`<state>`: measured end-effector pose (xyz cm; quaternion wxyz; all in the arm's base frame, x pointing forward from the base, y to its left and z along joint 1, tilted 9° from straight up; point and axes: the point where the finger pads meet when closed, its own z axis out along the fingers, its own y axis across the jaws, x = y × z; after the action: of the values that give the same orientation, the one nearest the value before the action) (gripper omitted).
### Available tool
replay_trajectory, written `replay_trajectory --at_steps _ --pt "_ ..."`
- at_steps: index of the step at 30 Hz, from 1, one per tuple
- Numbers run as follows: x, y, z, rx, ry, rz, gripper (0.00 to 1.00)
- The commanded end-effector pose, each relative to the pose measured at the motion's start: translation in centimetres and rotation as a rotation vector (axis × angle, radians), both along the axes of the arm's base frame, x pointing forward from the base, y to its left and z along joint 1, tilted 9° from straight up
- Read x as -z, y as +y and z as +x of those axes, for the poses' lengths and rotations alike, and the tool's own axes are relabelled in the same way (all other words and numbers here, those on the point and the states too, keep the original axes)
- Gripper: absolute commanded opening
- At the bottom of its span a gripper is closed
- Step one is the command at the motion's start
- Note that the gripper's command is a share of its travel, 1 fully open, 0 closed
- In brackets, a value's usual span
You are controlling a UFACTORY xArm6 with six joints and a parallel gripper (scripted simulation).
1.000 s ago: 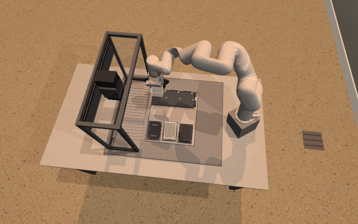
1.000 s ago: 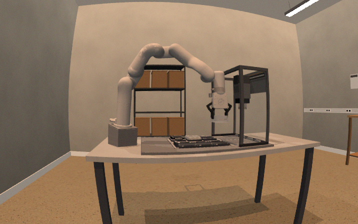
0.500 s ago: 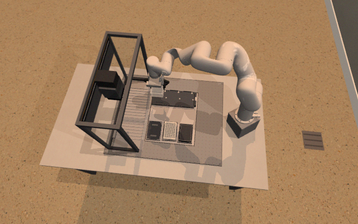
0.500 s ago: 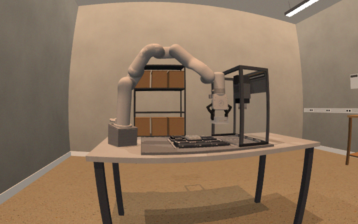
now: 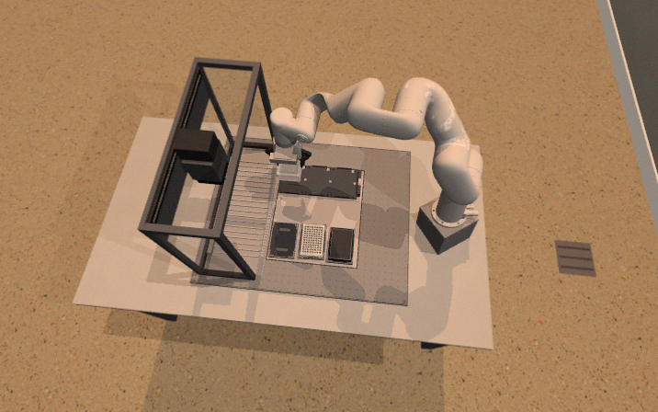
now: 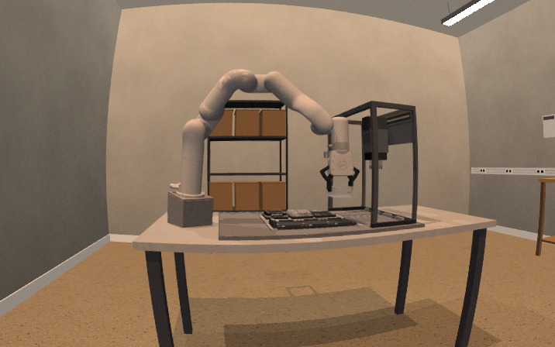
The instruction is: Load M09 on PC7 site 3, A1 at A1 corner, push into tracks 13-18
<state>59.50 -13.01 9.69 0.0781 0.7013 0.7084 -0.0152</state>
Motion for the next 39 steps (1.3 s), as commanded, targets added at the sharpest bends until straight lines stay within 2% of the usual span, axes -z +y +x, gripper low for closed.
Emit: replay_trajectory --at_steps 1,39 --pt "0.5 -0.1 0.2 0.0 -0.005 -0.001 0.0" --pt "6.1 -0.9 0.7 0.0 -0.005 -0.001 0.0"
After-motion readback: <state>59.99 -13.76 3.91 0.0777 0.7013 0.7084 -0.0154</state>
